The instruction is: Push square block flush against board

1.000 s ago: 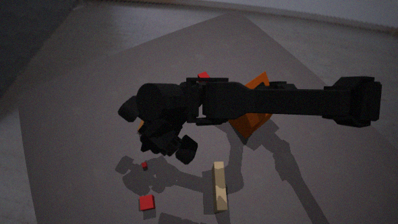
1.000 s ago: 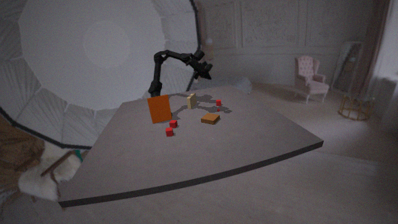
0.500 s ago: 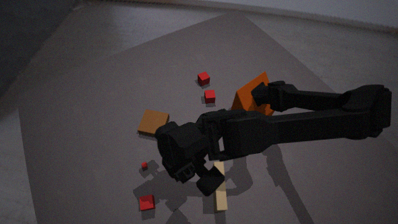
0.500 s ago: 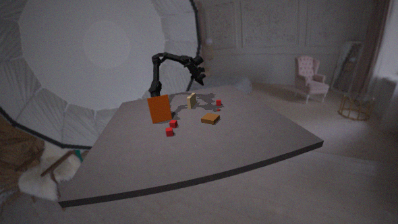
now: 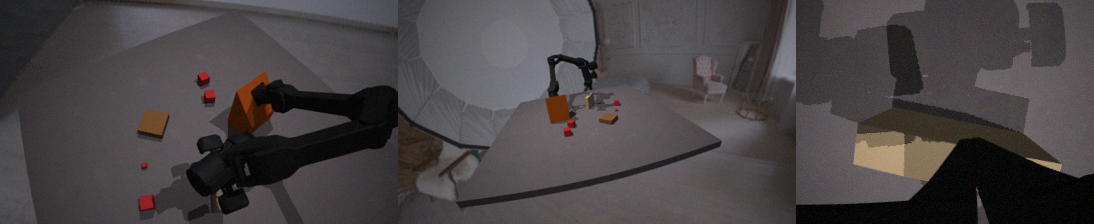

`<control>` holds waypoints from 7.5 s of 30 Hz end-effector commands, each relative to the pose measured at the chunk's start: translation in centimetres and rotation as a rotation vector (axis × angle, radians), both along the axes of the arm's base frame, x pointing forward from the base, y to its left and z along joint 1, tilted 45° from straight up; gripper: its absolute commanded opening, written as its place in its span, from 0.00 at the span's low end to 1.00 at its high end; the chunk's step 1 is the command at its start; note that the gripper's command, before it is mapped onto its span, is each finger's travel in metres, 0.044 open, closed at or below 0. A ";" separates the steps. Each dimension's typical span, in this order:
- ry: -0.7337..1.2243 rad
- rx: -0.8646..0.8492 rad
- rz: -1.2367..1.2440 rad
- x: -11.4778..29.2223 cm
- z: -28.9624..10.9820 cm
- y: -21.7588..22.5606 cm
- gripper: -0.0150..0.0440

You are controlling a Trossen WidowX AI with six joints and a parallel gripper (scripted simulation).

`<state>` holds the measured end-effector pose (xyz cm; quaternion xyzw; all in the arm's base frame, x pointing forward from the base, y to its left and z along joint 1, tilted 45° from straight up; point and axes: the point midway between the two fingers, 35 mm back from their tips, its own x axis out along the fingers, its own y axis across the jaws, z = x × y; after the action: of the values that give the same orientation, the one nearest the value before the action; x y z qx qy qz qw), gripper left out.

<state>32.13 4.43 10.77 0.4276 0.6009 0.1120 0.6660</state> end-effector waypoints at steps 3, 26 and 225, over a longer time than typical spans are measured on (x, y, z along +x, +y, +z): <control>0.197 0.053 -0.044 -2.7 0.8 2.8 0.25; 0.343 0.074 -0.077 -4.4 -2.1 8.0 0.25; 0.435 0.072 -0.255 7.3 -33.6 -15.7 0.25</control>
<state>39.82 -11.84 -22.82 0.5353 0.6629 -0.0462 0.5214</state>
